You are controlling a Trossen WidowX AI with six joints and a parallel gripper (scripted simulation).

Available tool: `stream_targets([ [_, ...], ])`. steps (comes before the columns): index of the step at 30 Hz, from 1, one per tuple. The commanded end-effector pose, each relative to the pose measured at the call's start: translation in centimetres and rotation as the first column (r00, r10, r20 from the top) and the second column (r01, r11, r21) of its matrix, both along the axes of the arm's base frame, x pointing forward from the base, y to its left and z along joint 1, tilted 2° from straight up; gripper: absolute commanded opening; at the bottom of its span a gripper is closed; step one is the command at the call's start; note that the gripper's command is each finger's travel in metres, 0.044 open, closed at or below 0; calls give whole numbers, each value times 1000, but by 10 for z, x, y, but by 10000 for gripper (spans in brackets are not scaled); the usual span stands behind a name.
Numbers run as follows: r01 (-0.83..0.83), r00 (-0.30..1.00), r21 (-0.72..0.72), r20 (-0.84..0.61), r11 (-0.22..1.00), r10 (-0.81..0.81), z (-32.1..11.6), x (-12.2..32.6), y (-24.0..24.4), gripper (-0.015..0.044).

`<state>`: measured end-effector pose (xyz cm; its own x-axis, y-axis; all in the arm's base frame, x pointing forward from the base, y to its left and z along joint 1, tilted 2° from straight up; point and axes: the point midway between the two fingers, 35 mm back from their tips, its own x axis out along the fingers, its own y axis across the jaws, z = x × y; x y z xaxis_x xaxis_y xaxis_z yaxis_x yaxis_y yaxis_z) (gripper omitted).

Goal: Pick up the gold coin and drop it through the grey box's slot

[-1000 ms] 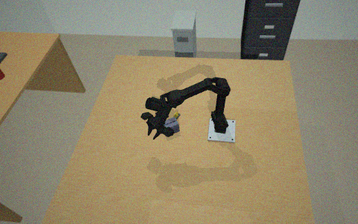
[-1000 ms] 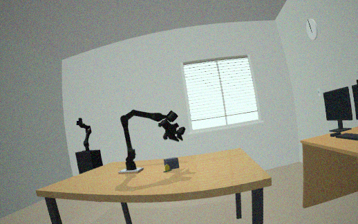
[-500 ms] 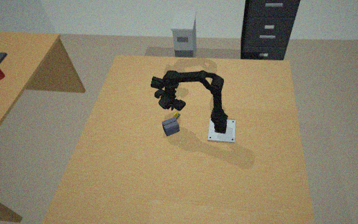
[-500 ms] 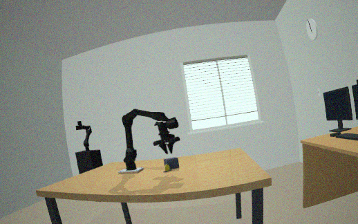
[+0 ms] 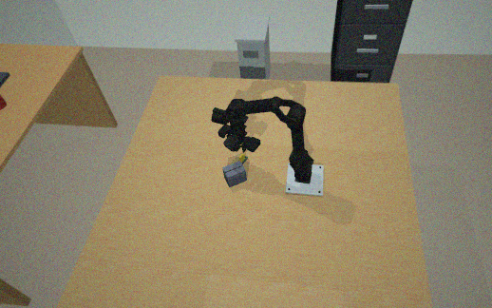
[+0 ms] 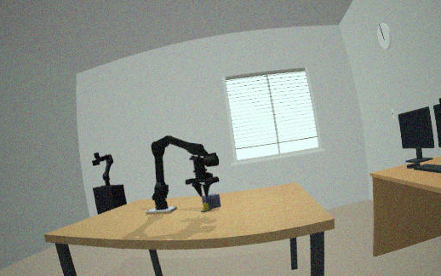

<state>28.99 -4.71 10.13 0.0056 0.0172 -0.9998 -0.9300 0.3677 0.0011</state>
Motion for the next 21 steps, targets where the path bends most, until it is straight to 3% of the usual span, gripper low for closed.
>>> stream_targets([
  [1, -5, 1000, -4, -1, 1000, 5, -7, 1, -1, 161],
  [21, -5, 1000, -4, -1, 1000, 5, -41, 3, 2, 161],
])
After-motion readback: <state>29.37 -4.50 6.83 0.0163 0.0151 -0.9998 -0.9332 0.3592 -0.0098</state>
